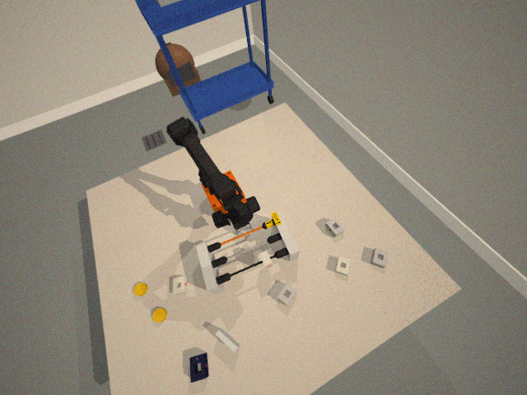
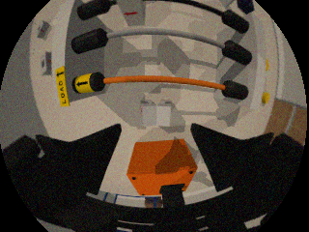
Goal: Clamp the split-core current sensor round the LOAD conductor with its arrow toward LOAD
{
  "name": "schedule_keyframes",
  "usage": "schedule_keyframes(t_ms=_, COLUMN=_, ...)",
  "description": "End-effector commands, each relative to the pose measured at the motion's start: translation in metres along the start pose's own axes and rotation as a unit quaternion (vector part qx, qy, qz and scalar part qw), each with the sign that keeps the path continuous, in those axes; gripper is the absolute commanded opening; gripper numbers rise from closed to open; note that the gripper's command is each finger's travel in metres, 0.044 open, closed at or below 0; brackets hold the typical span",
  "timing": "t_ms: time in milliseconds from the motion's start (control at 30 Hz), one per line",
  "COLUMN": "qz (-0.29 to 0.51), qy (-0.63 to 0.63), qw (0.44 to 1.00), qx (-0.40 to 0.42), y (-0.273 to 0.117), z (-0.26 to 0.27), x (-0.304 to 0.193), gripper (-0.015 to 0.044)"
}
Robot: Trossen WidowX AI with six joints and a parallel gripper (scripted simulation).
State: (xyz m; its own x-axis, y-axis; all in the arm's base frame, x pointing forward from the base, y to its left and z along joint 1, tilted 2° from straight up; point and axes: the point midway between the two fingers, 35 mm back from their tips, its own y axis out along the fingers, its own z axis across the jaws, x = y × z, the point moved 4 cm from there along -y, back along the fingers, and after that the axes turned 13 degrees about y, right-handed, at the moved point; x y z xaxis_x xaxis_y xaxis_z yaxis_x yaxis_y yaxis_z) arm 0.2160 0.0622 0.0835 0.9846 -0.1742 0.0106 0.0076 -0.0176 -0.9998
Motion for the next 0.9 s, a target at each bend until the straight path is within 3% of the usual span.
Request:
schedule_keyframes(t_ms=0, qz=0.002, qy=-0.001, qw=1.000, qx=-0.003, y=0.008, z=-0.002, x=-0.001, gripper=0.0440)
schedule_keyframes(t_ms=867, qz=0.003, qy=-0.001, qw=1.000, qx=-0.003, y=0.051, z=-0.002, x=-0.002, gripper=0.0440)
